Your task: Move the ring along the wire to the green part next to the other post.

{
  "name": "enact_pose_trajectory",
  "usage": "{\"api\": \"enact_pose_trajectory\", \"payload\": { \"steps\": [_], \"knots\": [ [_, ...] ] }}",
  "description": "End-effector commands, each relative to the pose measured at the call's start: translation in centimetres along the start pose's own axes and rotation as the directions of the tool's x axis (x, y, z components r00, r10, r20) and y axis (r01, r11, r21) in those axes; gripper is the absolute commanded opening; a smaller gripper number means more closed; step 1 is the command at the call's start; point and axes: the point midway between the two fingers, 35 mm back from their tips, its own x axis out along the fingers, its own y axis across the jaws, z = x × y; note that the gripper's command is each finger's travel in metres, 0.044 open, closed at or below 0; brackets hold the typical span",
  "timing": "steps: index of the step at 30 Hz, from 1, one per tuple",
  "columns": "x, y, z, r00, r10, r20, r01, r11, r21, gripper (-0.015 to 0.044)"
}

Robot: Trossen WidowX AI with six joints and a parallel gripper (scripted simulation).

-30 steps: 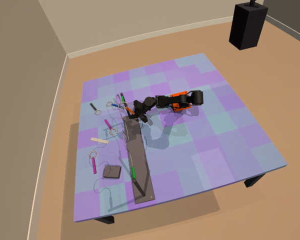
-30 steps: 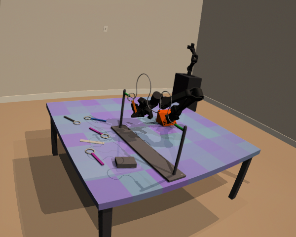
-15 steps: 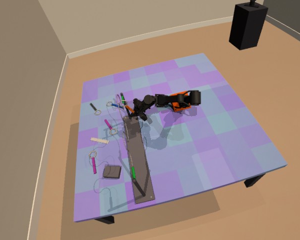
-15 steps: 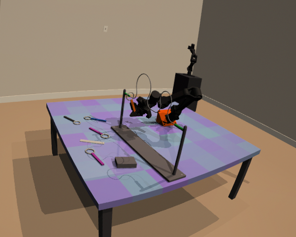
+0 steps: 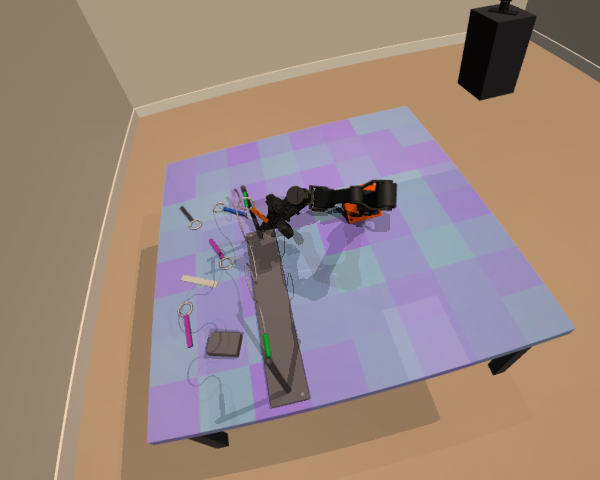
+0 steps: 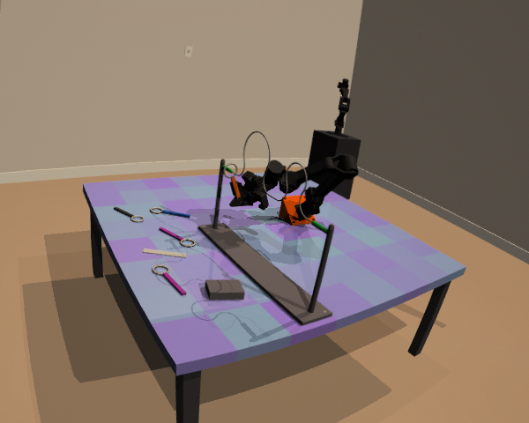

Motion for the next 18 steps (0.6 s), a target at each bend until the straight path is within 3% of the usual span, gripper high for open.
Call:
{"api": "enact_pose_trajectory", "payload": {
  "steps": [1,18],
  "knots": [
    [0.0,-0.6,-0.2,1.000,-0.002,-0.005,0.002,1.000,0.001,-0.0150],
    [0.6,-0.8,-1.7,1.000,-0.002,-0.005,0.002,1.000,0.001,-0.0150]
  ]
}}
